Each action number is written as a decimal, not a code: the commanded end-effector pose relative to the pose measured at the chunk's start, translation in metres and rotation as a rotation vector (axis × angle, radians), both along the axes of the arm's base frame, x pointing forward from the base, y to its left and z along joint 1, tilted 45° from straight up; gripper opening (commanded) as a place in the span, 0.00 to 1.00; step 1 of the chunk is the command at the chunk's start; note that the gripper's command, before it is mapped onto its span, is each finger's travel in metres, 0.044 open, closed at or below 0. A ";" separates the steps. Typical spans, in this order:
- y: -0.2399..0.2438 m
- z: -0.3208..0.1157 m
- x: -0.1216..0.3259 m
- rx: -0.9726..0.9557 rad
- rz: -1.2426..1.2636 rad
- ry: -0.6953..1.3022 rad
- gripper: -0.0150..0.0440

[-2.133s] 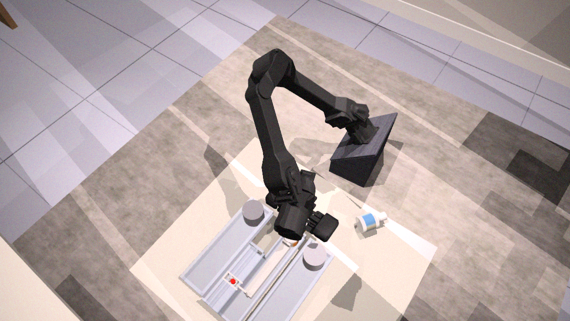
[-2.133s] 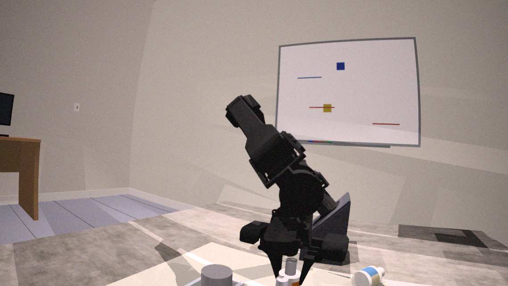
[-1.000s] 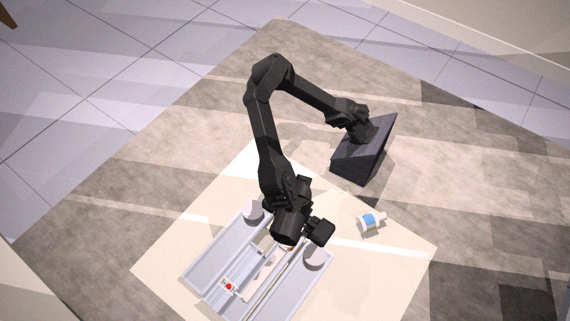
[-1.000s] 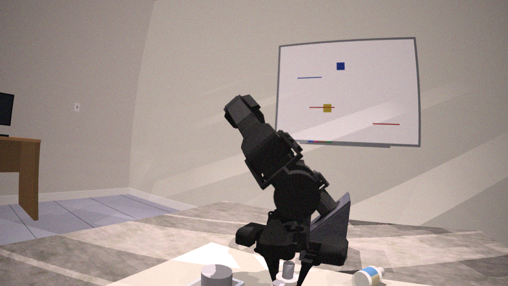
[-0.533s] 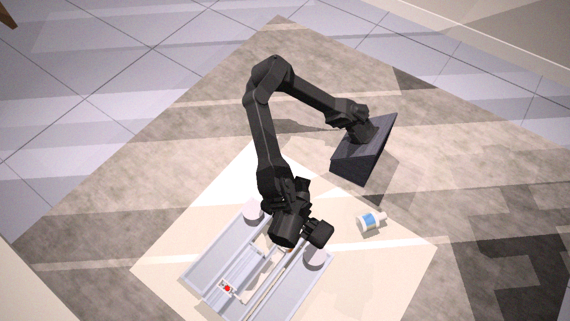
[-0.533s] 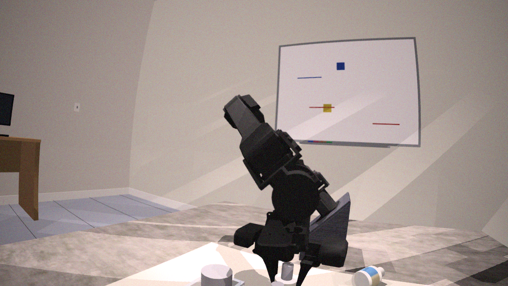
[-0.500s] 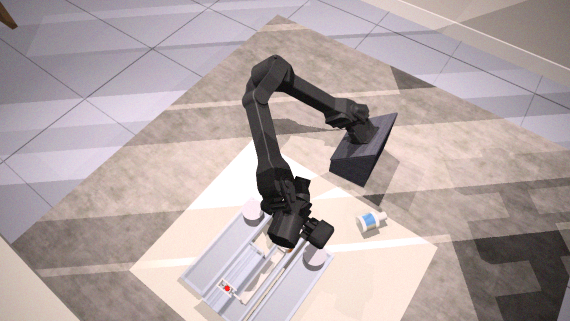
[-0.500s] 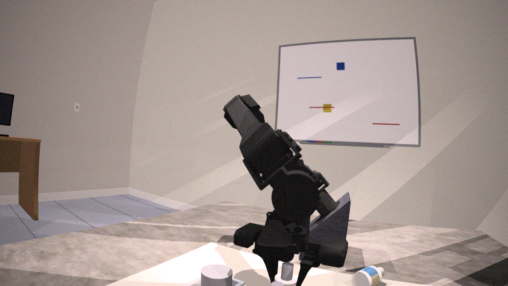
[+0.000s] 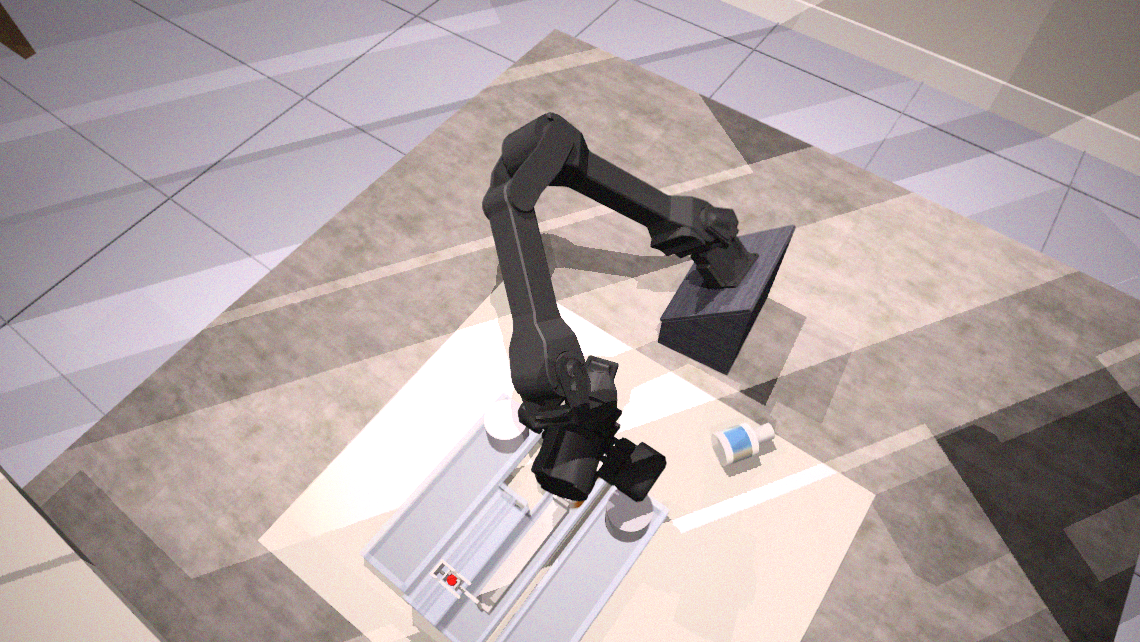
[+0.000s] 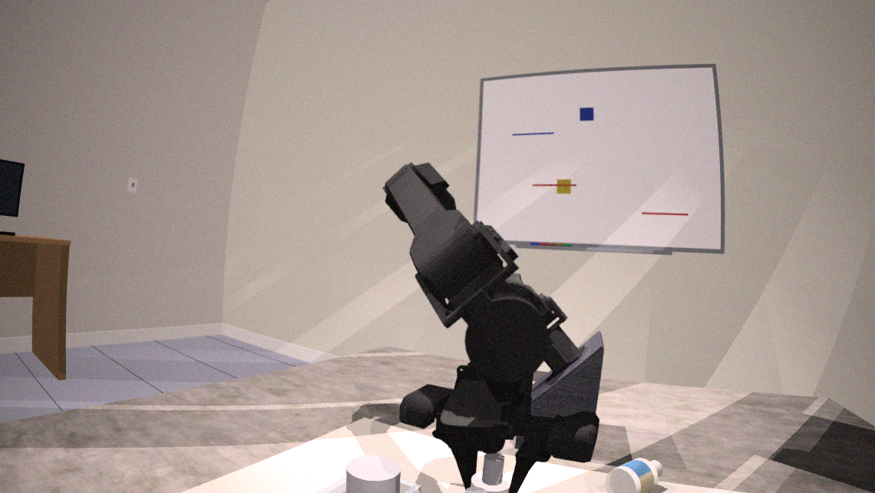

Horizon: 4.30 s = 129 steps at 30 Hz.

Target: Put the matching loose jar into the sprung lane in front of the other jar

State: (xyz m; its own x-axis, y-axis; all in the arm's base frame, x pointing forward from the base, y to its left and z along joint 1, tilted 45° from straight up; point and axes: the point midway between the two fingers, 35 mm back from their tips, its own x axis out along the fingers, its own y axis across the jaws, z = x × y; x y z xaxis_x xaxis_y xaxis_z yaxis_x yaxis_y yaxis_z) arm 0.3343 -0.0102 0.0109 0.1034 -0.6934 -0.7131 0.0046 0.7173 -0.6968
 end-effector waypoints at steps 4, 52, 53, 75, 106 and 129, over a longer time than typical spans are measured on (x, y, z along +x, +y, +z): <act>0.004 0.006 0.012 0.003 0.007 -0.031 0.25; 0.004 0.005 0.015 0.003 0.007 -0.031 0.25; 0.004 0.005 0.015 0.003 0.007 -0.031 0.25; 0.003 0.005 0.016 0.002 0.007 -0.031 0.25; 0.002 0.006 0.020 0.002 0.007 -0.031 0.25; -0.002 0.001 0.021 0.002 0.007 -0.031 0.25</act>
